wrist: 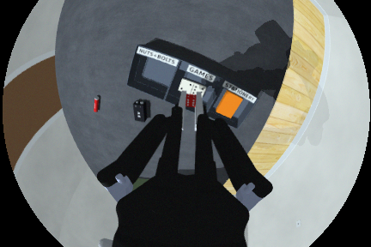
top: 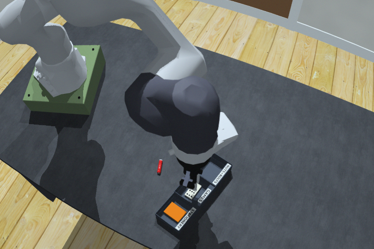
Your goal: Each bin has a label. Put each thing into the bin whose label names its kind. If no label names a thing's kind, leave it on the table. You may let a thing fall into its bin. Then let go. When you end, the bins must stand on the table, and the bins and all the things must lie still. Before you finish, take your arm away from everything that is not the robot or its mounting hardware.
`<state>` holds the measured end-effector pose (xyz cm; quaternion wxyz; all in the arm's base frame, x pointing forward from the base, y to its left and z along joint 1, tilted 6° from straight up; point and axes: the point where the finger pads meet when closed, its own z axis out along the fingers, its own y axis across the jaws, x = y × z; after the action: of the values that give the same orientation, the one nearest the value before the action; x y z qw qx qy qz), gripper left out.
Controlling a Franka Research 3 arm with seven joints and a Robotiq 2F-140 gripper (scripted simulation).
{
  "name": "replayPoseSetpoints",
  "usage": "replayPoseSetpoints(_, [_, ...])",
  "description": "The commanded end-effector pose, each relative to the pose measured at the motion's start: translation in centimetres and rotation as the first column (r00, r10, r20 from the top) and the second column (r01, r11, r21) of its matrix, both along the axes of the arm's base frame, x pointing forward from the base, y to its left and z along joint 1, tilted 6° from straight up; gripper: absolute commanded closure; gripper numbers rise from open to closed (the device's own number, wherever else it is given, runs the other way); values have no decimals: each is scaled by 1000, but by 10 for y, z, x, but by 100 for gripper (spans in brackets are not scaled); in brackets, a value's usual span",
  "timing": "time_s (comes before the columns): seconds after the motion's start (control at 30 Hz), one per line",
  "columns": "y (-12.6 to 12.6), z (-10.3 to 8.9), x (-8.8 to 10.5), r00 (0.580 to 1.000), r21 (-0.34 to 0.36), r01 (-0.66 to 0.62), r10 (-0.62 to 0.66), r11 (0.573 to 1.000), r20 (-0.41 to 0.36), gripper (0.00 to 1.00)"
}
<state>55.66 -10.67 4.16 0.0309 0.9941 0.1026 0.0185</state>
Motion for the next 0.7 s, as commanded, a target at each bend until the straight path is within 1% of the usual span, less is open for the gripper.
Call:
replayPoseSetpoints(0.0, [0, 2, 2, 988, -9, 156, -155, 988, 14, 93])
replayPoseSetpoints(0.43, [0, 2, 3, 942, -16, 335, -335, 942, 32, 93])
replayPoseSetpoints(0.67, [0, 2, 2, 942, -16, 335, -335, 942, 32, 93])
